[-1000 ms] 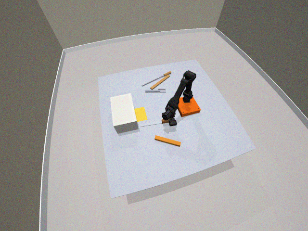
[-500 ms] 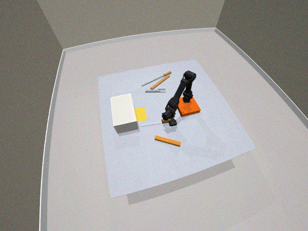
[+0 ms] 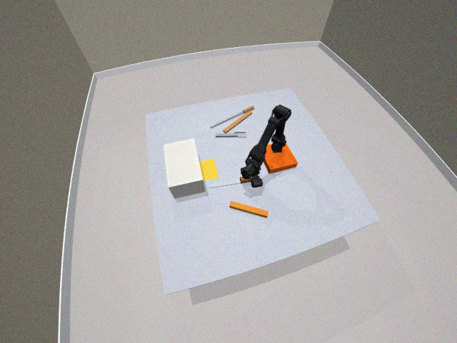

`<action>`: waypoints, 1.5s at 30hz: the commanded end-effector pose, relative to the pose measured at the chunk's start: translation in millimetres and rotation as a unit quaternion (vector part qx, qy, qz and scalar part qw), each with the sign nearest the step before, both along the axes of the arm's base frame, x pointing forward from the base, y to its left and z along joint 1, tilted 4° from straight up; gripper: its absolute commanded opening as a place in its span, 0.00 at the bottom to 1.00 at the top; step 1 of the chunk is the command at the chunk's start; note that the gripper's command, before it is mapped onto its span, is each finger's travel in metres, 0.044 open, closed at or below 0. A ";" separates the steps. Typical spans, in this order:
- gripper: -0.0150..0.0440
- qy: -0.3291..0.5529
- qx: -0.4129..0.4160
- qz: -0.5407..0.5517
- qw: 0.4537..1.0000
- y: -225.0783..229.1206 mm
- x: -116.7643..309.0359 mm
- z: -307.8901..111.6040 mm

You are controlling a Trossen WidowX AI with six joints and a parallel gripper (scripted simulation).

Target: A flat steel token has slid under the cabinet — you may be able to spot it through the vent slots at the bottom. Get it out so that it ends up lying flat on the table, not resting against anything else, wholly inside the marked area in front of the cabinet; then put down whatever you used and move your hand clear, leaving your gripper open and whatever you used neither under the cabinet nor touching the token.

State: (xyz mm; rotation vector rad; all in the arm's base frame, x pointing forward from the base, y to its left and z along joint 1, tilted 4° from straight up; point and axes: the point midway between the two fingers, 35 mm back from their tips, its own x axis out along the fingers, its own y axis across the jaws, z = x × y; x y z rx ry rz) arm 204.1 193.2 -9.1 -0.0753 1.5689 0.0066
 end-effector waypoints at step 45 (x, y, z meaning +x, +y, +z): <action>0.25 -0.001 -0.002 -0.025 1.000 -0.9 43.6 0.6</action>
